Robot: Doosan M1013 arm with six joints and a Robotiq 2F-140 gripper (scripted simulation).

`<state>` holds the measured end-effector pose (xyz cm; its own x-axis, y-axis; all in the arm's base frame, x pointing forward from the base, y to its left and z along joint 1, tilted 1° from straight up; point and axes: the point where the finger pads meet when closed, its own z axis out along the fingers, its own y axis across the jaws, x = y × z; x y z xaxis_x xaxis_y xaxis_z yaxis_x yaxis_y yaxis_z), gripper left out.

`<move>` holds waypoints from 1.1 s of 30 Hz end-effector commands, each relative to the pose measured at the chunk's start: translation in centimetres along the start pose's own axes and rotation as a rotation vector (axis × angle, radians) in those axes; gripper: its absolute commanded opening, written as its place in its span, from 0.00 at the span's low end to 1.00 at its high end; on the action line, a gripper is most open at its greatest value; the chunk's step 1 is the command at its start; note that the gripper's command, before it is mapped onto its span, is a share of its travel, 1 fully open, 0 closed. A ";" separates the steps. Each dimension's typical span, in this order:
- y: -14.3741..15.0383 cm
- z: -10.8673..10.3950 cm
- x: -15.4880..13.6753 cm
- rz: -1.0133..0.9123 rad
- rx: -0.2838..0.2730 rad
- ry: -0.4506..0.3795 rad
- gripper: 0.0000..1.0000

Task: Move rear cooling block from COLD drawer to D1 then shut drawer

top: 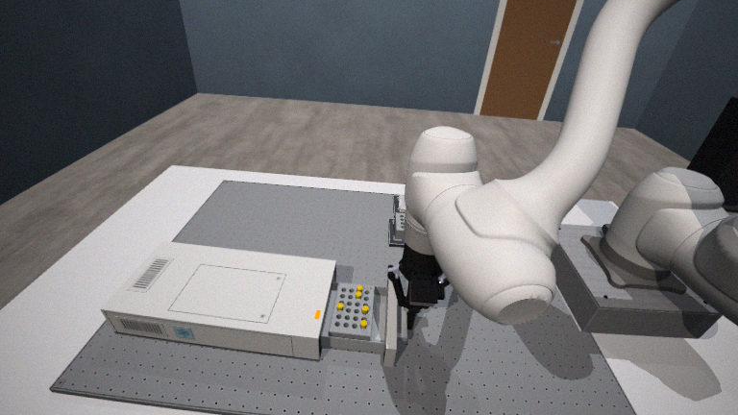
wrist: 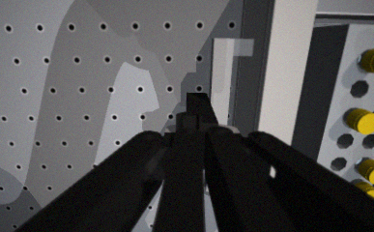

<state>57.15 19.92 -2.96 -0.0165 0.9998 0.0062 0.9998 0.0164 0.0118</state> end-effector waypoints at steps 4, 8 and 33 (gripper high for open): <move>1.2 0.1 -0.3 -0.002 0.001 -0.002 0.10; 1.5 0.0 -0.3 -0.001 -0.001 -0.001 0.10; 4.1 0.0 -0.3 -0.001 0.001 -0.002 0.10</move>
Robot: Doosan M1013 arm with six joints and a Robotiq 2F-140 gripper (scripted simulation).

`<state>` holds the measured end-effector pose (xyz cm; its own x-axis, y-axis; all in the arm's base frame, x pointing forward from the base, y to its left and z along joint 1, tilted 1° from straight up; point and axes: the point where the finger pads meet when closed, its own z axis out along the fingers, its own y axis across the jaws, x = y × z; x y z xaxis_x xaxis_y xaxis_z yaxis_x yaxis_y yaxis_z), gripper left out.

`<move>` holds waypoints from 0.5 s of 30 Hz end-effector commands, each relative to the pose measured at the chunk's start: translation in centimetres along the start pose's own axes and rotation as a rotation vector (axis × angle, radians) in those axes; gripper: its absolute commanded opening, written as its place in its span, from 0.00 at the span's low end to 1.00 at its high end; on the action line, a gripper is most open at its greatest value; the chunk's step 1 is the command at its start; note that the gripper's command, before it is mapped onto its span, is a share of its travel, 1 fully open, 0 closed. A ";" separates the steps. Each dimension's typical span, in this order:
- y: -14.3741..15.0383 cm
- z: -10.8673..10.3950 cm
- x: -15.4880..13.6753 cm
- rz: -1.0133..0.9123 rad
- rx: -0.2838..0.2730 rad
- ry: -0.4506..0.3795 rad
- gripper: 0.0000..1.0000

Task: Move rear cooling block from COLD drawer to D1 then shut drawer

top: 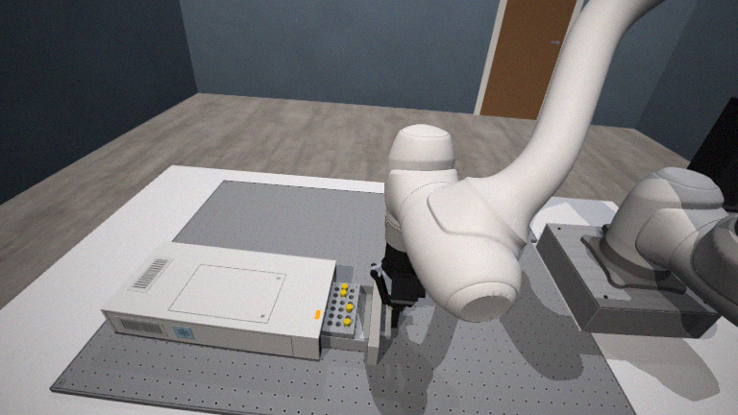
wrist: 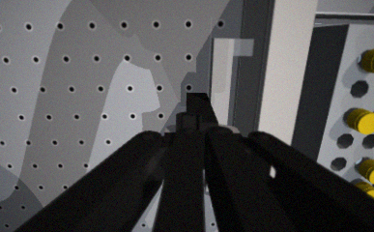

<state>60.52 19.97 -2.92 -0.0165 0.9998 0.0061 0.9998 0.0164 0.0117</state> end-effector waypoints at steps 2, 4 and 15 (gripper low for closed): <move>1.0 0.1 -0.3 -0.001 0.001 -0.001 0.10; 1.2 0.1 -0.3 -0.001 0.001 -0.001 0.10; 2.3 0.1 -0.3 0.000 -0.002 -0.001 0.10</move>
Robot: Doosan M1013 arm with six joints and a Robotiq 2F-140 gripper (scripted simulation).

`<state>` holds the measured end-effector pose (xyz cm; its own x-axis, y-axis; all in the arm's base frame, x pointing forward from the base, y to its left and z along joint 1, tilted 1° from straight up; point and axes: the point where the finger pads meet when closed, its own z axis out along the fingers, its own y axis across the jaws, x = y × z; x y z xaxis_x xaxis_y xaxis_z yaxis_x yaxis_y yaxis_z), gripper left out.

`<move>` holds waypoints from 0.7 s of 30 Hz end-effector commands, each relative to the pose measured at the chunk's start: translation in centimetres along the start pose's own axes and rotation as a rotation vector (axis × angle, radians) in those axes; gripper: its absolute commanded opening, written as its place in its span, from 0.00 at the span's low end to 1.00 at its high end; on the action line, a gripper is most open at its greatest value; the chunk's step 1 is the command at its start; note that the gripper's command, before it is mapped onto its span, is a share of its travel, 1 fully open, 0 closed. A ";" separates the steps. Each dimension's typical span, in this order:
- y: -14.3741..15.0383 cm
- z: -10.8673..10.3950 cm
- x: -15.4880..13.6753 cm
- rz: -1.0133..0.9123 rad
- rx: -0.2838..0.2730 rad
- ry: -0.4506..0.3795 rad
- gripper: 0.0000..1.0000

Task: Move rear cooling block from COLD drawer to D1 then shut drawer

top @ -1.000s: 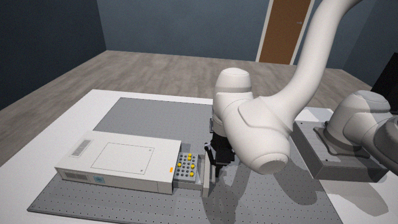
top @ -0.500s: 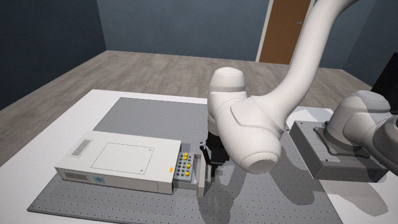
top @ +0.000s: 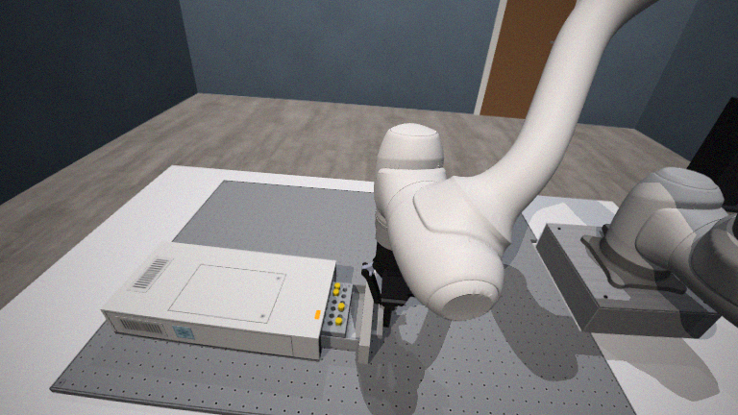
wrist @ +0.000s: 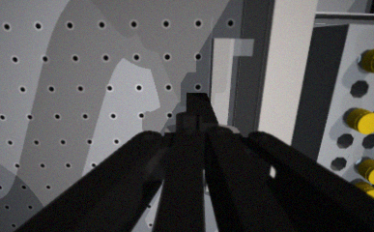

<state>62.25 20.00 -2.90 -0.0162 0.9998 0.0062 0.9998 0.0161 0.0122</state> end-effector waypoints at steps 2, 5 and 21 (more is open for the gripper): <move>0.5 0.1 -0.2 -0.001 -0.001 -0.001 0.10; 0.8 0.1 -0.3 -0.001 0.001 -0.001 0.10; 2.6 0.1 -0.3 -0.001 0.001 -0.001 0.10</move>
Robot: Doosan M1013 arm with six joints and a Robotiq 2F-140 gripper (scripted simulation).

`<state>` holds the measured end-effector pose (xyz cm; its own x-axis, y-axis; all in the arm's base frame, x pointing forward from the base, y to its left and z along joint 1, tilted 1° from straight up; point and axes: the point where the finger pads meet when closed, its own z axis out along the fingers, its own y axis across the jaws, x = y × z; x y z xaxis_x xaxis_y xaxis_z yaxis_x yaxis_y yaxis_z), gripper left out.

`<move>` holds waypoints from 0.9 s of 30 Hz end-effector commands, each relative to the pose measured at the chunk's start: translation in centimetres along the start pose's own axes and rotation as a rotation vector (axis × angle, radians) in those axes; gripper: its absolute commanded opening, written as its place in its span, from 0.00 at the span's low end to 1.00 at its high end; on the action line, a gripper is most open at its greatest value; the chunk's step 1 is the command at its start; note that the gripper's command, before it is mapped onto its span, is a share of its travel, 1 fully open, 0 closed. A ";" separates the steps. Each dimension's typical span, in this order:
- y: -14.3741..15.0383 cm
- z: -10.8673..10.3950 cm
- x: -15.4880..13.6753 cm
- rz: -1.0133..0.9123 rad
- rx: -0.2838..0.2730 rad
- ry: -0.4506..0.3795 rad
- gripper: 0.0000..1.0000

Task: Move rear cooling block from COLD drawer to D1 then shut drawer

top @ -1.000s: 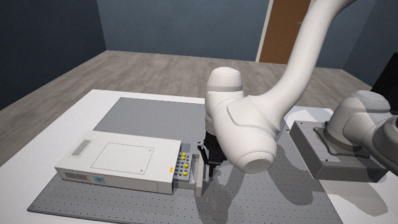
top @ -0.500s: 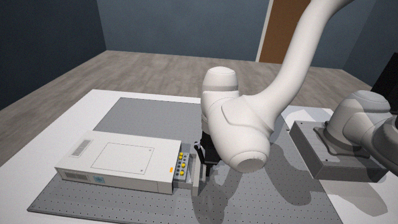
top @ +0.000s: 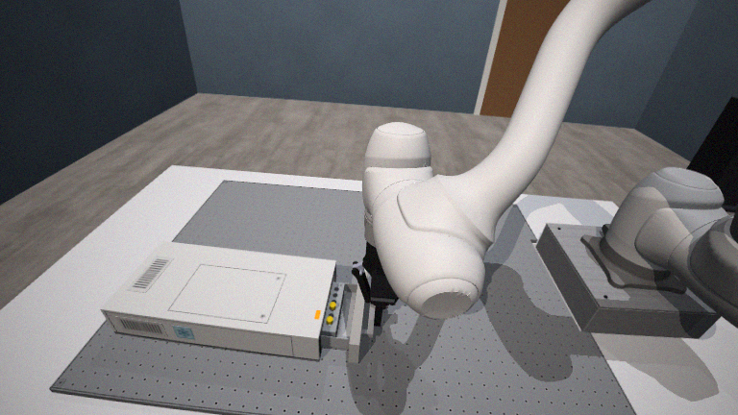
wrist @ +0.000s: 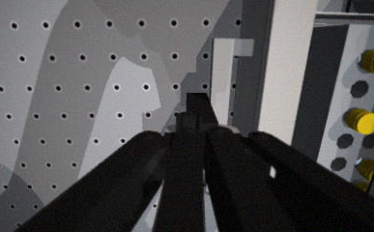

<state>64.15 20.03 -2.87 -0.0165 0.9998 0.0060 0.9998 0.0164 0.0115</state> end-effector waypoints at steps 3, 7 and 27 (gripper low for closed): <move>1.1 0.1 -0.3 -0.001 0.001 -0.001 0.10; 1.4 0.1 -0.3 0.000 -0.001 -0.001 0.10; 2.8 0.1 -0.3 0.000 -0.001 -0.001 0.10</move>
<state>66.59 20.10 -2.85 -0.0160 0.9999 0.0063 0.9998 0.0160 0.0130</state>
